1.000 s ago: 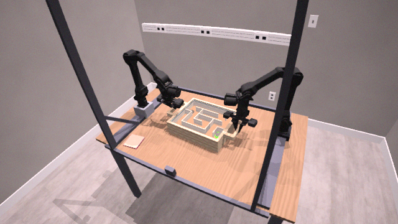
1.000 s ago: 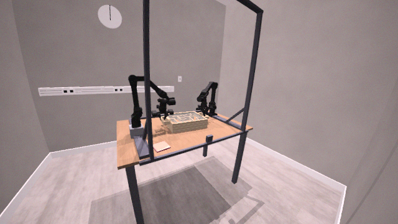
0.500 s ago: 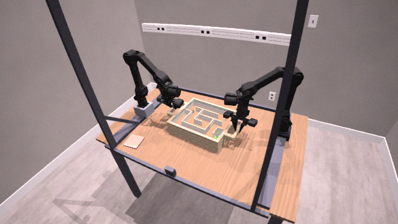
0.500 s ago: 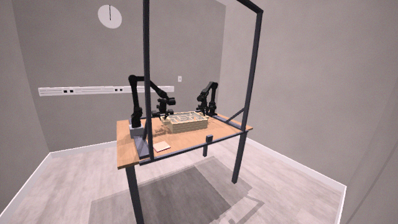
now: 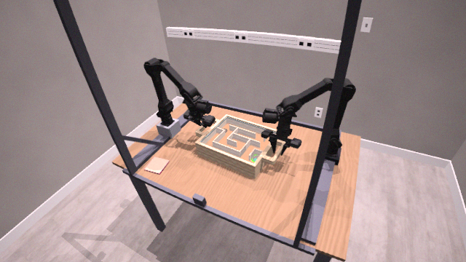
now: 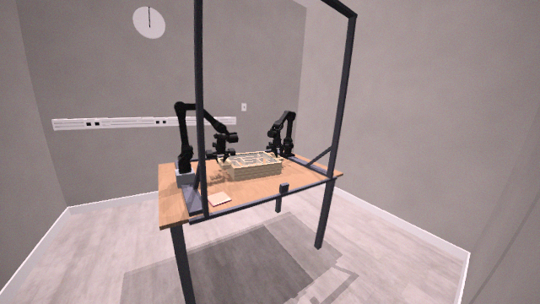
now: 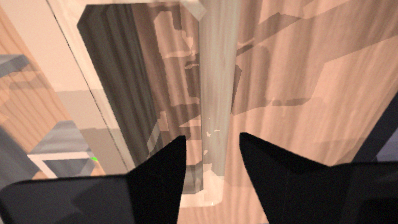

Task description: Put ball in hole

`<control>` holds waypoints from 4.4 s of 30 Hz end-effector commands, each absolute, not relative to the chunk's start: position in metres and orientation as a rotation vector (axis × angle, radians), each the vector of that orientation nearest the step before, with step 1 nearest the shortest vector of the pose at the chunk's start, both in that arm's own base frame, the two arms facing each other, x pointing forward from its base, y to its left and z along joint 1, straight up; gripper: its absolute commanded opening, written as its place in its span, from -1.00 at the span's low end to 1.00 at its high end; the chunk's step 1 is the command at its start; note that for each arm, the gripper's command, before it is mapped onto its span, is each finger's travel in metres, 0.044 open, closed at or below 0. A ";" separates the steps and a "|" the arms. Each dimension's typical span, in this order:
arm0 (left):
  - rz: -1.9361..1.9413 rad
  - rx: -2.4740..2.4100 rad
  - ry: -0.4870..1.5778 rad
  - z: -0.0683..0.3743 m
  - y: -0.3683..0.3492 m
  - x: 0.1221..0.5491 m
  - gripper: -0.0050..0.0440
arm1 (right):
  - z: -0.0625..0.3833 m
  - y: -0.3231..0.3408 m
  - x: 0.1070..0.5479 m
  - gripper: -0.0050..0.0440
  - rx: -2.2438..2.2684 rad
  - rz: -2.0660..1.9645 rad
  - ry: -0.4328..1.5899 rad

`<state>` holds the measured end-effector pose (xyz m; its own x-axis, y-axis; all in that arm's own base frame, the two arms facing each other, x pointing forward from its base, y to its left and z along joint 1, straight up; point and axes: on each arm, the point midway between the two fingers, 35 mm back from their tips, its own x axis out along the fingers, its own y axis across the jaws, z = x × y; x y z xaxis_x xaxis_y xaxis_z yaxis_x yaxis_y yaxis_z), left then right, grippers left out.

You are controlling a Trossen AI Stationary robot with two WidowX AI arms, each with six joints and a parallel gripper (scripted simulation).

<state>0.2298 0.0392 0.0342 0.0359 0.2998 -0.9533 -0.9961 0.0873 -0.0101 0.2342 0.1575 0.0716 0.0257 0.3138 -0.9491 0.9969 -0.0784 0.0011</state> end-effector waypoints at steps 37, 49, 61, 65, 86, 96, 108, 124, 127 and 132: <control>1.245 -0.950 0.978 0.098 0.021 0.233 -0.10 | 0.110 0.149 0.237 -0.10 1.533 -1.050 1.384; 1.245 -0.950 0.978 0.098 0.021 0.233 -0.10 | 0.132 0.142 0.236 -0.10 1.531 -1.051 1.383; 1.179 -0.948 0.992 0.096 0.020 0.234 -0.10 | 0.133 0.134 0.239 -0.10 1.503 -0.978 1.366; 1.044 -0.939 0.977 0.100 0.017 0.248 -0.10 | 0.138 0.129 0.253 -0.10 1.458 -0.790 1.324; 0.398 -0.702 0.681 0.167 0.007 0.313 -0.10 | 0.196 0.084 0.316 -0.10 0.991 -0.072 0.810; 0.229 -0.540 0.523 0.200 0.005 0.328 -0.10 | 0.225 0.064 0.329 -0.10 0.741 0.053 0.576; 0.027 -0.190 0.139 0.283 0.002 0.326 -0.10 | 0.289 0.019 0.326 -0.10 0.250 0.071 0.137; -0.007 0.000 -0.044 0.320 0.000 0.316 -0.10 | 0.318 -0.001 0.317 -0.10 0.000 0.001 -0.042; -0.007 0.004 -0.055 0.323 -0.001 0.315 -0.10 | 0.318 -0.002 0.316 -0.10 0.000 -0.005 -0.044; 0.001 0.005 -0.075 0.334 0.000 0.315 -0.10 | 0.324 0.000 0.316 -0.10 -0.001 0.000 -0.052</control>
<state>0.3155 0.0001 0.3213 0.9988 -0.0039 0.0480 0.0040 1.0000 -0.0016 0.3154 -0.0005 0.3210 0.9988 0.0010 0.0490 -0.0011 1.0000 0.0013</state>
